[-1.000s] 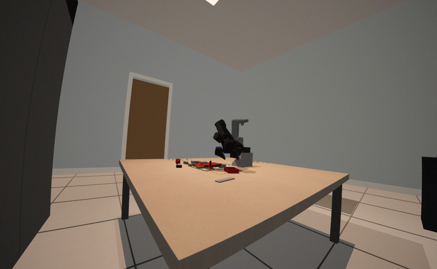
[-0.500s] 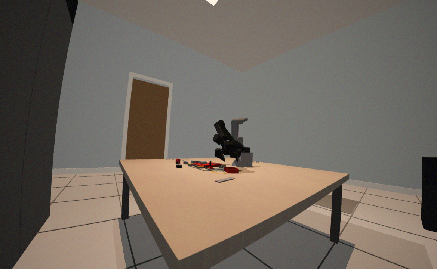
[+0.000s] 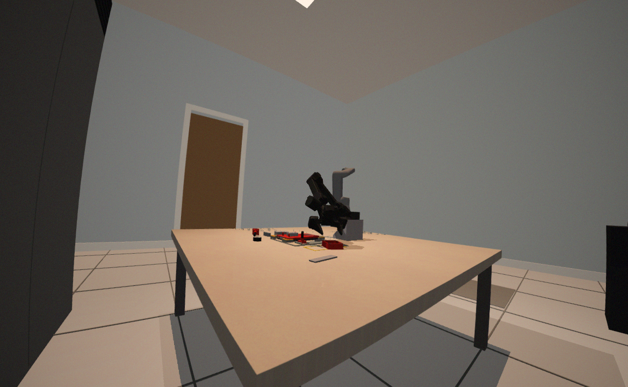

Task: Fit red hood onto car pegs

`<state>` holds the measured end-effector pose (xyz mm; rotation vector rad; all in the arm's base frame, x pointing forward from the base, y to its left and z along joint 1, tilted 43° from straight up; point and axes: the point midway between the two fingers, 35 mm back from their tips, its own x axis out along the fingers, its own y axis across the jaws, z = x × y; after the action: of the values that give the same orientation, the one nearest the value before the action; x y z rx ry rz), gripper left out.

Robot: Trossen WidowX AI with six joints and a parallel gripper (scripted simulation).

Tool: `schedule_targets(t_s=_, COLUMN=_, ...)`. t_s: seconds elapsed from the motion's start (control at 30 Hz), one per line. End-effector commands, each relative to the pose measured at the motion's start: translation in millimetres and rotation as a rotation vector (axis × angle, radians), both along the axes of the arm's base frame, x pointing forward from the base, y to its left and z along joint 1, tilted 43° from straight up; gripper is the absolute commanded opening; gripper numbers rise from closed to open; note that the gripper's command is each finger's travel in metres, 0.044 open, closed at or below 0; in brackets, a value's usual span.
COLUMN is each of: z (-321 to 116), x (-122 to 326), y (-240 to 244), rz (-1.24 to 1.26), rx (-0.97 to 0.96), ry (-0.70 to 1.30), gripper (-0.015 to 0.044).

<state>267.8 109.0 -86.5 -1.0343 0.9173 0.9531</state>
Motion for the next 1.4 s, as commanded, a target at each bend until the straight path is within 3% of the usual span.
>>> schedule_targets(t_s=0.0, z=-6, x=-3, y=-4, rz=0.003, rx=-0.002, ry=0.011, gripper=0.0440)
schedule_targets(t_s=1.37, z=-22, x=-3, y=-21, rz=0.003, rx=-0.001, ry=0.004, gripper=0.0440)
